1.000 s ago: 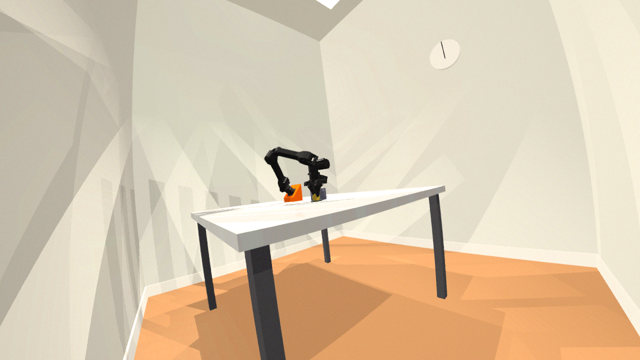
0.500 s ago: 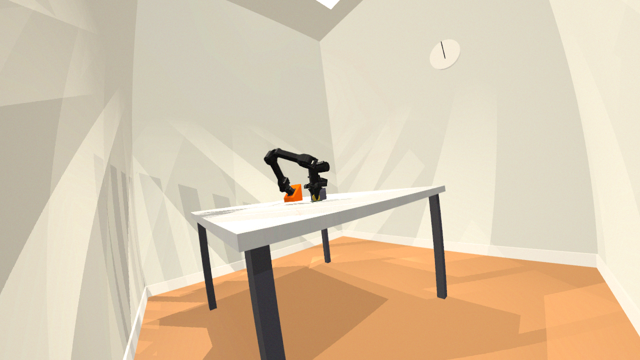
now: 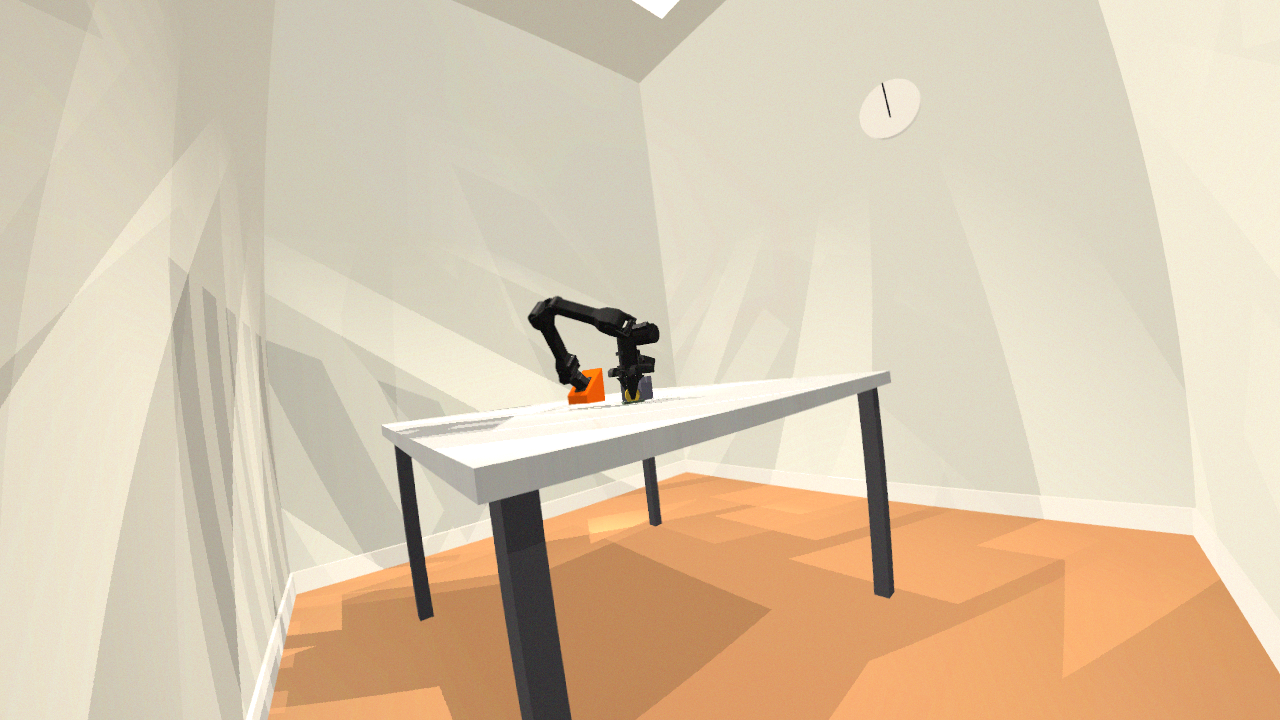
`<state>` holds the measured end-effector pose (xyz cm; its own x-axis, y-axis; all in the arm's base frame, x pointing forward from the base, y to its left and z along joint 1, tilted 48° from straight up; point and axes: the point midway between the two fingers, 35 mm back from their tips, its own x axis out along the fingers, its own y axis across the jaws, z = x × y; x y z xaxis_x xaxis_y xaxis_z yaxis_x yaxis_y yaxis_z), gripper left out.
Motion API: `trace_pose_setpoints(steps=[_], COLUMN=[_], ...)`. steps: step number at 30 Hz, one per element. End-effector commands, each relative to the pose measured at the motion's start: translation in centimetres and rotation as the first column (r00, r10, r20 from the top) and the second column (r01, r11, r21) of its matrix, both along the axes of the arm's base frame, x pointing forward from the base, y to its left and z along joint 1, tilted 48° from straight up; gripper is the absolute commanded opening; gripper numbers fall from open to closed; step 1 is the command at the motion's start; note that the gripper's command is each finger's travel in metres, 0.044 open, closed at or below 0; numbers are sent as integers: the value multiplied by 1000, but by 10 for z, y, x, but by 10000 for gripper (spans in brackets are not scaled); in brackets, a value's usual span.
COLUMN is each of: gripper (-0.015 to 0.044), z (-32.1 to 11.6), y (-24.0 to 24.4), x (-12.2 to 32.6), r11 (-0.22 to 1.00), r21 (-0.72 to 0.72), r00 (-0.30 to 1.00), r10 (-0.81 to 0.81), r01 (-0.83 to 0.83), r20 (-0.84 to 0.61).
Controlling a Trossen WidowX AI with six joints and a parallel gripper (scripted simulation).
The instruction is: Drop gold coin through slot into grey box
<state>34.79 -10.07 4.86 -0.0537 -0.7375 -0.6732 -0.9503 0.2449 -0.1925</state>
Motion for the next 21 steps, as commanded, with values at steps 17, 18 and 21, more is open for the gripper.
trace_pose_setpoints(steps=[17,18,21], gripper=[0,0,0], z=[31,33,38], y=[37,39,44], x=[6,6,7], r11=[1000,1000,1000], r21=[4,4,4], r00=[1000,1000,1000], r10=[3,3,3], r01=[-3,-3,-3], r20=[1,1,1])
